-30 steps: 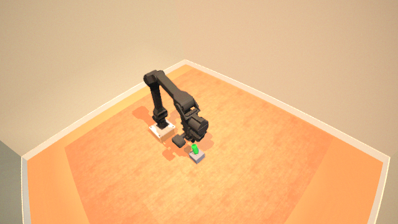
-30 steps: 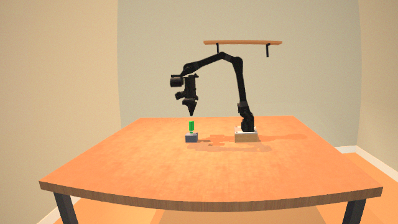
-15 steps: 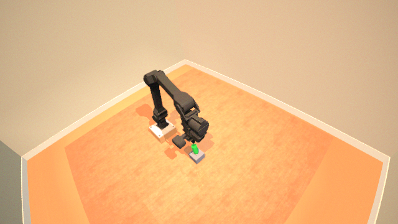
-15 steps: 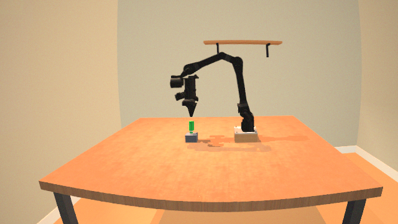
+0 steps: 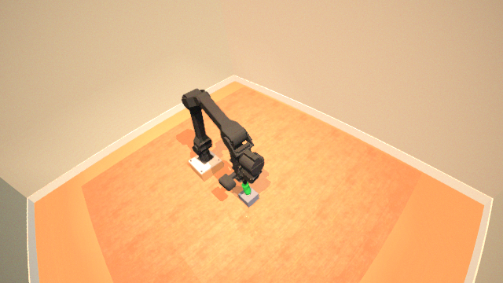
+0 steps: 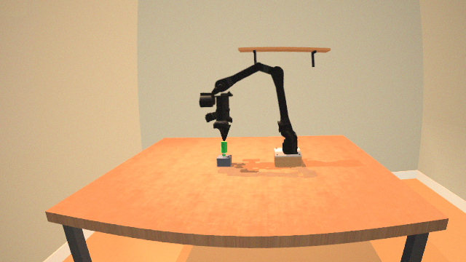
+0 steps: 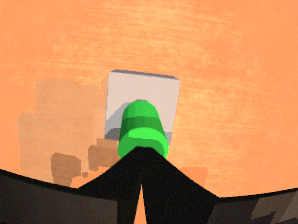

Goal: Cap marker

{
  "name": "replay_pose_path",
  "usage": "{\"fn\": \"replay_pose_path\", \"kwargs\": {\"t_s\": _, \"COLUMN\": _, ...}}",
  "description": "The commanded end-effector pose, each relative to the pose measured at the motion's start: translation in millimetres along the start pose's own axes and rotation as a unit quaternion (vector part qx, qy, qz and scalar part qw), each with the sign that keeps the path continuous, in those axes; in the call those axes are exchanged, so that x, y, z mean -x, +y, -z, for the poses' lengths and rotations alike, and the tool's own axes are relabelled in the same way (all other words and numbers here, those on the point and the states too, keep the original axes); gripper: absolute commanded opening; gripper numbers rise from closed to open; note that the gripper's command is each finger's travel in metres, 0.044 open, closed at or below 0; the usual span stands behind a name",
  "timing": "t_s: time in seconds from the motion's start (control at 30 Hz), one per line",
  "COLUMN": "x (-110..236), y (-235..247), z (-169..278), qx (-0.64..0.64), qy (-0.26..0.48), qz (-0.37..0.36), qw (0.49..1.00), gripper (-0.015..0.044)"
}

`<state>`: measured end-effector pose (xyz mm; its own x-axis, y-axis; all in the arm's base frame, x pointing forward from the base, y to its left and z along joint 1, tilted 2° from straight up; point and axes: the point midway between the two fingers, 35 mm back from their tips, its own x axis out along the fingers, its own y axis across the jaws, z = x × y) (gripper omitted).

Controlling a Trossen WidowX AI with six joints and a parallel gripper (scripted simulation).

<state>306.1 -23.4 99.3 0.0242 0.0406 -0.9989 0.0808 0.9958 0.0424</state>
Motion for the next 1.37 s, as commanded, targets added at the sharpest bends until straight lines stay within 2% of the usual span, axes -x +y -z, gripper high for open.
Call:
{"fn": "replay_pose_path", "kwargs": {"t_s": 0.0, "x": -7, "y": 0, "z": 0, "qx": -0.003, "qy": 0.001, "qz": 0.0, "qw": 1.0, "gripper": 0.0}}
{"fn": "replay_pose_path", "kwargs": {"t_s": 0.2, "x": -15, "y": 0, "z": 0, "qx": -0.003, "qy": 0.001, "qz": 0.0, "qw": 1.0, "gripper": 0.0}}
{"fn": "replay_pose_path", "kwargs": {"t_s": 0.43, "x": -6, "y": 0, "z": -1, "qx": 0.0, "qy": -0.002, "qz": 0.0, "qw": 1.0, "gripper": 0.0}}
{"fn": "replay_pose_path", "kwargs": {"t_s": 0.67, "x": 72, "y": 0, "z": -2, "qx": 0.0, "qy": -0.001, "qz": 0.0, "qw": 1.0, "gripper": 0.0}}
{"fn": "replay_pose_path", "kwargs": {"t_s": 0.9, "x": 80, "y": 0, "z": -1, "qx": 0.0, "qy": -0.001, "qz": 0.0, "qw": 1.0, "gripper": 0.0}}
{"fn": "replay_pose_path", "kwargs": {"t_s": 1.33, "x": 80, "y": 0, "z": -1, "qx": 0.0, "qy": -0.001, "qz": 0.0, "qw": 1.0, "gripper": 0.0341}}
